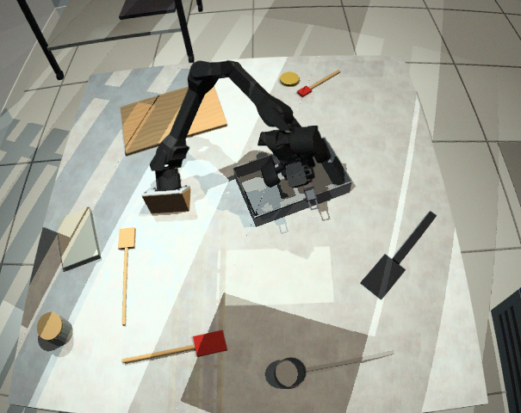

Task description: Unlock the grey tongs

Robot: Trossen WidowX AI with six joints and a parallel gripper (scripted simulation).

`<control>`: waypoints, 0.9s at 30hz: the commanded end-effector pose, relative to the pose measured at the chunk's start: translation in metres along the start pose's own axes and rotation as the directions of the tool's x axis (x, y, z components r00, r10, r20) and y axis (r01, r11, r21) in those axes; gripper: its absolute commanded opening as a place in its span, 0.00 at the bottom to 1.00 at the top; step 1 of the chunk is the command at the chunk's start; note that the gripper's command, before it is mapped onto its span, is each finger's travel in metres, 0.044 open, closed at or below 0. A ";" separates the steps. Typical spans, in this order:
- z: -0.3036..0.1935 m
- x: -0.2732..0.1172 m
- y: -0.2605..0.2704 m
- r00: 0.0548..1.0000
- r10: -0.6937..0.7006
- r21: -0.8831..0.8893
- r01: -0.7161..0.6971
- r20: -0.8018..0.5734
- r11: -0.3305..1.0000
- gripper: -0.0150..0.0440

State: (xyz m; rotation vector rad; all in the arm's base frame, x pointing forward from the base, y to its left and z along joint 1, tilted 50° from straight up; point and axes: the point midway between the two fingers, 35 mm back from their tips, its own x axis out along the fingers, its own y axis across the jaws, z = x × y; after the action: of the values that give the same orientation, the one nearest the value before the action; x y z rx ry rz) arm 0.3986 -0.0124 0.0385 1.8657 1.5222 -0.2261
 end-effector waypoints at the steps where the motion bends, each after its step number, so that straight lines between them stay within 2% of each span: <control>1: 0.004 -0.003 0.003 0.999 -0.045 -0.008 0.045 0.016 0.999 0.00; 27: 0.002 -0.007 -0.008 0.927 -0.375 -0.024 0.375 -0.004 0.927 0.00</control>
State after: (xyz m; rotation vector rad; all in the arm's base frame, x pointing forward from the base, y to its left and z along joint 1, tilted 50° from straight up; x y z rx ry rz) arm 0.3914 -0.0146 0.0347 1.5897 1.8358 -0.3691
